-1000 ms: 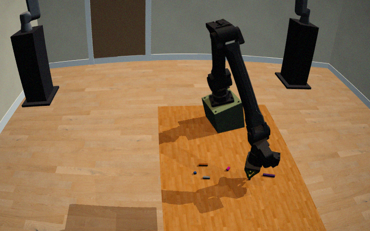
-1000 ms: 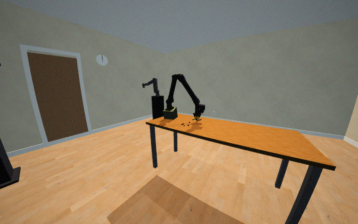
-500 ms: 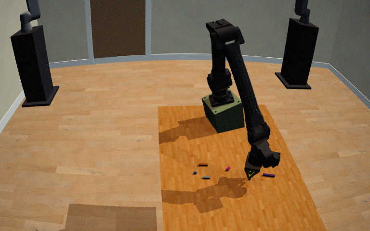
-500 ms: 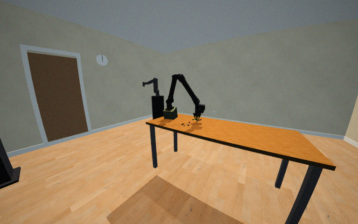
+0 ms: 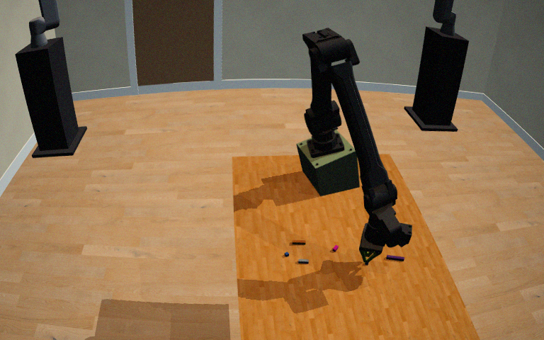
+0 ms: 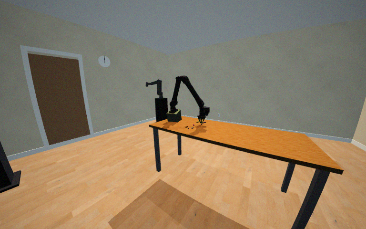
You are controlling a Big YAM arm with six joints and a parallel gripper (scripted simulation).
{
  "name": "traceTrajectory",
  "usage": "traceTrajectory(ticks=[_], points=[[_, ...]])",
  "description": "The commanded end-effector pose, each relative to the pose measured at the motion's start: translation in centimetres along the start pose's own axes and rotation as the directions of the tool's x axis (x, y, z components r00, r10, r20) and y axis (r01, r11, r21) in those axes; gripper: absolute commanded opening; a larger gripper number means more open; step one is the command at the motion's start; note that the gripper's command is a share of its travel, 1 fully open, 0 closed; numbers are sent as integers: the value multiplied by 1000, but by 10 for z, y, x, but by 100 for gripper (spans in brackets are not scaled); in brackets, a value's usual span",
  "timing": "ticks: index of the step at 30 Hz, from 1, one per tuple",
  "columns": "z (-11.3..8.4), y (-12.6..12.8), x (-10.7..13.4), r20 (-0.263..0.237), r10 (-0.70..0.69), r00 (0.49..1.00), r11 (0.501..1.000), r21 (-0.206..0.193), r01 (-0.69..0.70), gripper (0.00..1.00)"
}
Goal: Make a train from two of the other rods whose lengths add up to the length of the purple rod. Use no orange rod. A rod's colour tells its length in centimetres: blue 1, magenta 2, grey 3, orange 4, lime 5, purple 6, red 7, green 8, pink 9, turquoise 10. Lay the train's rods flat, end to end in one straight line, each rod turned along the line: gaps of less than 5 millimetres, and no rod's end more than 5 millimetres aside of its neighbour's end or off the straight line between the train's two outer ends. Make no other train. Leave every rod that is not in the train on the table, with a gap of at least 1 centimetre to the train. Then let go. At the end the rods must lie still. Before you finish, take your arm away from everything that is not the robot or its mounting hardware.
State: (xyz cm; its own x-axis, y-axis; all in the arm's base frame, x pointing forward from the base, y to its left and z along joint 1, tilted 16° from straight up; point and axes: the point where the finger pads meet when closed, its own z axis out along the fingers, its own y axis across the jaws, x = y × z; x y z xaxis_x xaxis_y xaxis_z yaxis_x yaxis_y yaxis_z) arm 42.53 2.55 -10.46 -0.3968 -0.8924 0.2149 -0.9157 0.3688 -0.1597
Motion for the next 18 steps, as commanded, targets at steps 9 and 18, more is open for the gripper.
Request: traceTrajectory(ticks=[9,18], points=[[4,-23,-7,21,7,1000,999,34,-8,23],[12,-22,-8,21,4,1000,999,34,-5,23]])
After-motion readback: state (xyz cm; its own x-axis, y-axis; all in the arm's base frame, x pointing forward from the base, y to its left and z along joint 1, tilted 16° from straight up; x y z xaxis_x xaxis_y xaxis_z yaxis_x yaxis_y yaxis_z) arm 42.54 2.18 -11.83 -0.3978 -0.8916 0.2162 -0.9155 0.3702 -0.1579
